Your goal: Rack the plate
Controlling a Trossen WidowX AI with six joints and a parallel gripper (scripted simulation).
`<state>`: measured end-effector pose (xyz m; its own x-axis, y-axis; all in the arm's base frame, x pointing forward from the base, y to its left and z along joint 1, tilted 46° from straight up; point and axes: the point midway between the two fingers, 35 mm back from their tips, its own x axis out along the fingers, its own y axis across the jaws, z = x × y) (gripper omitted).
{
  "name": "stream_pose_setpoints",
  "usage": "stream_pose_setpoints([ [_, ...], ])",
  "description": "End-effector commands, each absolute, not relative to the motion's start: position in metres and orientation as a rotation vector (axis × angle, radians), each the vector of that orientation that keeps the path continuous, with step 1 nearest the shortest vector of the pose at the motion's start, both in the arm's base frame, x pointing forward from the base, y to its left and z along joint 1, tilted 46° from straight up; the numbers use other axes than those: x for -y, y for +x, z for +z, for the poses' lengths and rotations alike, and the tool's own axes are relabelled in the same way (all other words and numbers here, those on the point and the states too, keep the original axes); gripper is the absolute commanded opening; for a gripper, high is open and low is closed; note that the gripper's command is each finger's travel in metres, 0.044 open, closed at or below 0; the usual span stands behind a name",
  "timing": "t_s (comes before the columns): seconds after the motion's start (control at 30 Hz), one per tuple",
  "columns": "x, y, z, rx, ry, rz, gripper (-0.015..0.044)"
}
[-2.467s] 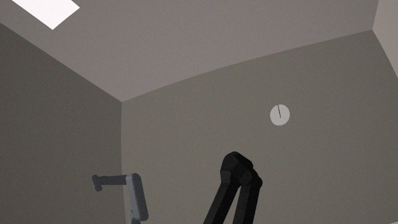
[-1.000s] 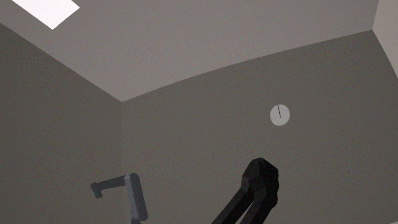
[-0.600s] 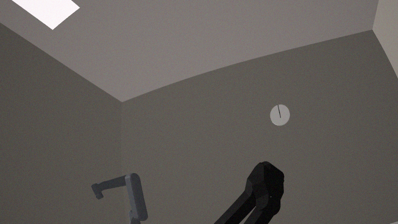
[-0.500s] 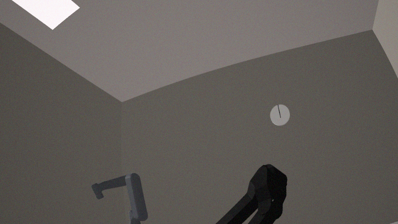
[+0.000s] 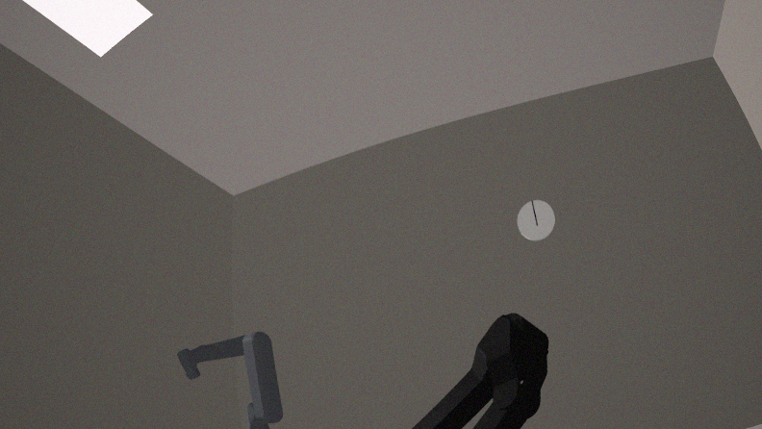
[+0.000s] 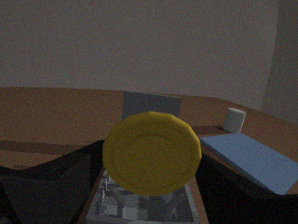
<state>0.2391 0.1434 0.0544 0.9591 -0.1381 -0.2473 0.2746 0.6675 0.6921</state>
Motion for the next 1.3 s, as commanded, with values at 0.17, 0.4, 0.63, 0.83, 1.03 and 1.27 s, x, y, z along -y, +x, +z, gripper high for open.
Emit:
stream_pose_setpoints([
  [0.17, -0.143, 0.239, 0.054, -0.18, 0.808, -0.234, 0.0263],
  [0.4, -0.143, 0.239, 0.054, -0.18, 0.808, -0.234, 0.04],
  [0.63, -0.143, 0.24, 0.055, -0.18, 0.808, -0.235, 0.04],
  [0.83, -0.122, 0.25, 0.083, -0.192, 0.811, -0.244, 0.04],
  [1.03, -0.093, 0.256, 0.114, -0.19, 0.809, -0.243, 0.04],
  [1.27, -0.065, 0.256, 0.141, -0.169, 0.797, -0.232, 0.04],
])
